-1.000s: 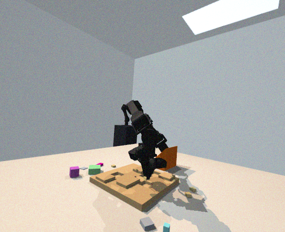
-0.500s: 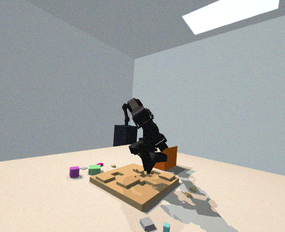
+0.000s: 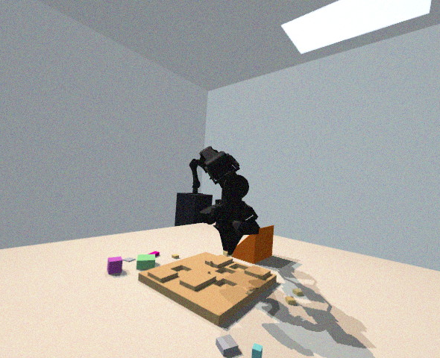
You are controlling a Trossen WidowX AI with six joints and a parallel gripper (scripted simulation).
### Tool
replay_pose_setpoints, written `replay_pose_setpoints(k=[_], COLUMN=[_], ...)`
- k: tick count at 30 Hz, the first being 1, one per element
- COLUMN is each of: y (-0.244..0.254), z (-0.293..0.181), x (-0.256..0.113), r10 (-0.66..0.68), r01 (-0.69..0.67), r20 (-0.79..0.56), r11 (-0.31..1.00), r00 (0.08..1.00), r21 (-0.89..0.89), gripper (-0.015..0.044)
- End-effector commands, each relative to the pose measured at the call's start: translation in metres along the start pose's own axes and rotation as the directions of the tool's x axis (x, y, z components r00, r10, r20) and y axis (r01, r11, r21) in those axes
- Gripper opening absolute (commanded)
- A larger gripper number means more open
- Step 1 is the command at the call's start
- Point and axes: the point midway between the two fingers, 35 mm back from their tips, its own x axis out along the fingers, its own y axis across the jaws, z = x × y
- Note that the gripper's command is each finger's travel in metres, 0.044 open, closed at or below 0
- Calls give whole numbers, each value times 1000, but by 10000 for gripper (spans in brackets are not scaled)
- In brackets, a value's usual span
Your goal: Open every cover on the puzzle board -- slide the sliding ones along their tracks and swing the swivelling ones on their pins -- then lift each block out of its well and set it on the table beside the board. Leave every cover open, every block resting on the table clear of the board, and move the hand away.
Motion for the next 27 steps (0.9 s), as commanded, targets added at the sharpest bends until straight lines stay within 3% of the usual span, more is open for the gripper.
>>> replay_pose_setpoints(k=[1,27], y=[-5,-102], z=[3,38], x=[-5,-16], r10=[3,24], r01=[-3,-24], r20=[-5,-13], r11=[1000,1000], r00=[1000,1000], r21=[9,1], gripper=[80,80])
